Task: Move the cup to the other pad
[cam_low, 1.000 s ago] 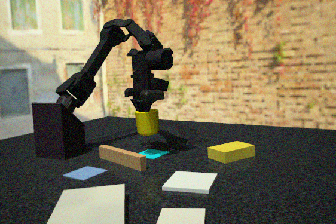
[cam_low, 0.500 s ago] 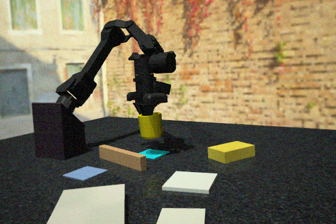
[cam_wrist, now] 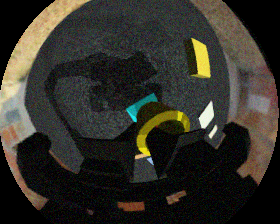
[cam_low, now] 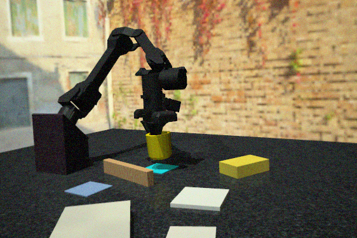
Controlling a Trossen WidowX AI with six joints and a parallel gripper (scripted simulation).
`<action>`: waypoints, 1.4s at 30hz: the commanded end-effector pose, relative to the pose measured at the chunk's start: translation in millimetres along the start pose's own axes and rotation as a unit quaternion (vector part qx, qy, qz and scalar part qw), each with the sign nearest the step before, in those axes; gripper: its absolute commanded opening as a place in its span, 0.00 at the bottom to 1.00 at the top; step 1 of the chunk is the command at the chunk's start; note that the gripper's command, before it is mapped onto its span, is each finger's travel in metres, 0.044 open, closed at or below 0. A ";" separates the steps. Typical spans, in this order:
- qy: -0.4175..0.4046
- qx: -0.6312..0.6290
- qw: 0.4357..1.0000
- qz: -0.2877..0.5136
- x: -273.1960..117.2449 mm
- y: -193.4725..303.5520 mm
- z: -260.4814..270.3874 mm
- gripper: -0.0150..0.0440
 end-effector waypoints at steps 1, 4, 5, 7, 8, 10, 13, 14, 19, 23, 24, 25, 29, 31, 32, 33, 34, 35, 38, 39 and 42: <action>-0.006 0.007 1.000 0.002 7.1 3.2 1.5 0.25; -0.006 0.007 1.000 0.002 11.0 3.3 1.7 0.25; -0.006 0.007 1.000 0.001 12.3 3.3 1.8 0.25; -0.006 0.007 1.000 0.001 14.9 3.3 2.0 0.25; -0.006 0.007 1.000 0.001 16.2 3.4 2.2 0.25; -0.007 0.007 1.000 0.001 18.8 3.4 2.4 0.25; -0.007 0.007 1.000 0.001 22.7 3.5 2.9 0.25; -0.007 0.007 1.000 0.001 24.0 3.6 3.1 0.25; -0.007 0.007 1.000 0.001 25.8 3.6 3.4 0.25; -0.002 0.001 1.000 0.000 23.2 0.9 2.2 0.25; -0.002 0.001 1.000 0.000 23.2 0.9 2.2 0.25; -0.002 0.001 1.000 0.000 23.2 0.9 2.2 0.25; -0.002 0.001 1.000 0.000 23.2 0.9 2.2 0.25; -0.002 0.001 1.000 0.000 23.2 0.9 2.2 0.25; -0.002 0.001 1.000 0.000 23.2 0.9 2.2 0.25; -0.002 0.001 1.000 0.000 23.2 0.9 2.2 0.30; -0.002 0.001 1.000 0.000 23.2 0.9 2.2 0.34; -0.002 0.001 1.000 0.000 23.2 0.9 2.2 0.39; -0.002 0.001 1.000 0.000 23.2 0.9 2.2 0.50; -0.002 0.001 1.000 0.000 23.2 0.9 2.2 0.50; -0.002 0.001 1.000 0.000 23.0 0.9 2.1 0.50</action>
Point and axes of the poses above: the point midway between the two fingers, 35 mm back from their tips, its own x axis out along the fingers, its own z axis across the jaws, y = z × x, the point moved 3 cm from there along -x, back along the fingers, and after that the axes turned 4 degrees about x, right-handed, at the moved point
